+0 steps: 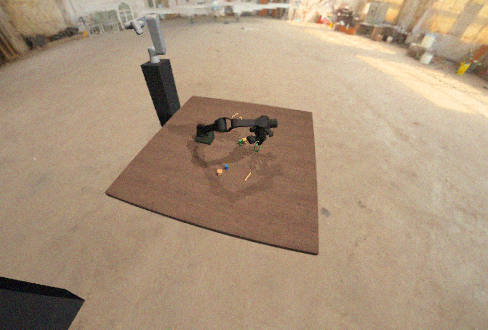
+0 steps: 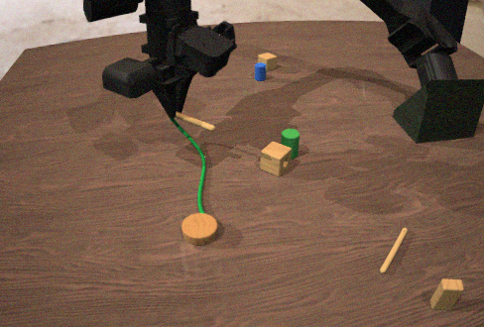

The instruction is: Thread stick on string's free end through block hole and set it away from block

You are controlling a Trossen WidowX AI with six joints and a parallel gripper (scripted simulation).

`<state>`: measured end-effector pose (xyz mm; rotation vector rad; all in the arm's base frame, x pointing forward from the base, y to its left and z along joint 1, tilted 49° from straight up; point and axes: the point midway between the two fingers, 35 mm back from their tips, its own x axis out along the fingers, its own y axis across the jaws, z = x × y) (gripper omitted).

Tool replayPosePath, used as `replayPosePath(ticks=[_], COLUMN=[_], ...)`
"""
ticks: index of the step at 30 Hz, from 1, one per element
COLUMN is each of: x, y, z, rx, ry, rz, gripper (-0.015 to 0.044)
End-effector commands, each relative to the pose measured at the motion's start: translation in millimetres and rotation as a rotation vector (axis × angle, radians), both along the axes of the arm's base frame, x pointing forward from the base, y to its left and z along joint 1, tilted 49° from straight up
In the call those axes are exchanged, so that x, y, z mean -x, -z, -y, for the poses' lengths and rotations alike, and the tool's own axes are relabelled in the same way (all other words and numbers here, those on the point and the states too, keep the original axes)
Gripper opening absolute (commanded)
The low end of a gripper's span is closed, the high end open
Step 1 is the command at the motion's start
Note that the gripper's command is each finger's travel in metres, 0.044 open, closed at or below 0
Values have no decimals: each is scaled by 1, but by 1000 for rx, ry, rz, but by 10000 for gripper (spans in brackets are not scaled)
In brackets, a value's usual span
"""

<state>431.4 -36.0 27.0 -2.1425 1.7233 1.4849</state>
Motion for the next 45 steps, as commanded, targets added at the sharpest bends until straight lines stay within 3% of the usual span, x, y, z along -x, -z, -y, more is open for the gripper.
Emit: replayPosePath(ticks=[1,45], x=[-6,-41], y=[-2,-35], z=[3,35], rx=[-1,4], ry=[-2,-4], rz=[-3,0], gripper=[0,0])
